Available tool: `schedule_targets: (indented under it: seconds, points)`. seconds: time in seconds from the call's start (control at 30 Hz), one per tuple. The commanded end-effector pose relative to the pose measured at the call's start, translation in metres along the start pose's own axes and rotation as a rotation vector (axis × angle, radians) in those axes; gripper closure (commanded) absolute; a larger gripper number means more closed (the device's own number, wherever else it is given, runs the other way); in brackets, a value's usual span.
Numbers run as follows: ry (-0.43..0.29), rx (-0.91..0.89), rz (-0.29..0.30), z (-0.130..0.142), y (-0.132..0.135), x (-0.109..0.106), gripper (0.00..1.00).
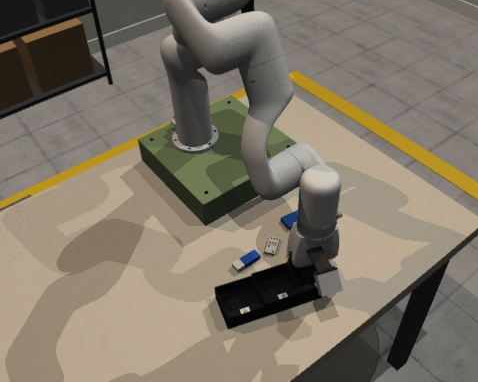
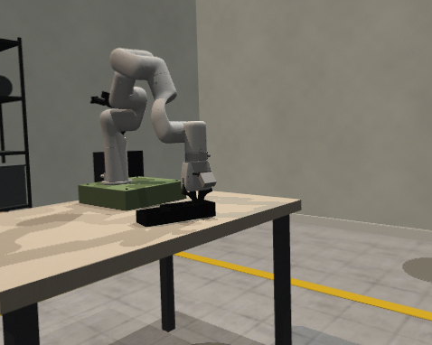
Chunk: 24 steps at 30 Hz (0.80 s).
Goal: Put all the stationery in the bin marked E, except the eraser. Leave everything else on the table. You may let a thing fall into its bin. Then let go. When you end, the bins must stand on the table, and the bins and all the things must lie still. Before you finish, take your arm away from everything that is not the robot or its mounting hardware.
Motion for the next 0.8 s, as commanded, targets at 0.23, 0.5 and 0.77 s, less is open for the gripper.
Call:
schedule_targets:
  seconds: [0.23, 0.5, 0.77]
  points:
    - [0.004, 0.0, 0.0, -0.002, 0.0, -0.004, 0.93]
    - [0.004, 0.0, 0.0, -0.002, 0.0, -0.012, 0.93]
    - [0.004, 0.0, 0.0, -0.002, 0.0, -0.023, 0.93]
Point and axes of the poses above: the point where the finger pads meet when closed, its own x axis out along the fingers, its own y axis across the jaws, z = x × y, the point moved 1 cm from there along -x, back along the fingers, and after that the axes turned 12 degrees about -x, right-handed, at the moved point
